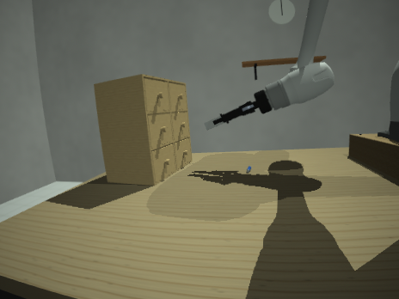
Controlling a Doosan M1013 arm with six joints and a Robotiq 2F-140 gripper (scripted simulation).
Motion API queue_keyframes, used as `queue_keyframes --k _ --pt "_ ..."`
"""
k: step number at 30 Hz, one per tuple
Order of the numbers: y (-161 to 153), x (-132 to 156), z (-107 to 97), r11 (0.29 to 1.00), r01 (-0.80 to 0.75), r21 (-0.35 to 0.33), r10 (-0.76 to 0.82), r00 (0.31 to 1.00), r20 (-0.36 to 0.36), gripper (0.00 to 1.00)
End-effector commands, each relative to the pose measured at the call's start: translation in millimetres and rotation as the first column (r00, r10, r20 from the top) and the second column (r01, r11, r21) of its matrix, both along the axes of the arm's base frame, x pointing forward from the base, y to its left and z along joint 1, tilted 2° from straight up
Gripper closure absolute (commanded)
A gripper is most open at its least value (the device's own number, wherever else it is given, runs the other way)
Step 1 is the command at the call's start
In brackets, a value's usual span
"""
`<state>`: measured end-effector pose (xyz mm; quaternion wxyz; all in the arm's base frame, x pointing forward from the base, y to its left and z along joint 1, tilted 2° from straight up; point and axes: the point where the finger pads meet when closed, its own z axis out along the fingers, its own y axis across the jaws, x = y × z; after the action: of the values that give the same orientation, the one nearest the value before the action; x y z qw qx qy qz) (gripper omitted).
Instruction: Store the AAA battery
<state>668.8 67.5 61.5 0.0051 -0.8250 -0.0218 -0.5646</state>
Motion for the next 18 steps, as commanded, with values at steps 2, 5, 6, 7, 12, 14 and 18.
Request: queue_keyframes --k 2,5,6,7,12,14,18 --pt "-0.4 2.3 -8.1 1.0 0.0 -0.007 0.0 1.0 -0.001 0.8" --pt "-0.4 7.7 -16.9 1.0 0.0 -0.007 0.0 1.0 -0.001 0.8" --pt "-0.4 10.0 -20.6 1.0 0.0 -0.007 0.0 1.0 -0.001 0.8" --pt "-0.4 12.5 -24.6 1.0 0.0 -0.007 0.0 1.0 -0.001 0.8" --pt "-0.4 21.2 -38.5 1.0 0.0 -0.007 0.0 1.0 -0.001 0.8" --pt "-0.3 27.6 -48.7 1.0 0.0 -0.007 0.0 1.0 -0.001 0.8" --pt "-0.3 40.5 -69.3 1.0 0.0 -0.007 0.0 1.0 -0.001 0.8"
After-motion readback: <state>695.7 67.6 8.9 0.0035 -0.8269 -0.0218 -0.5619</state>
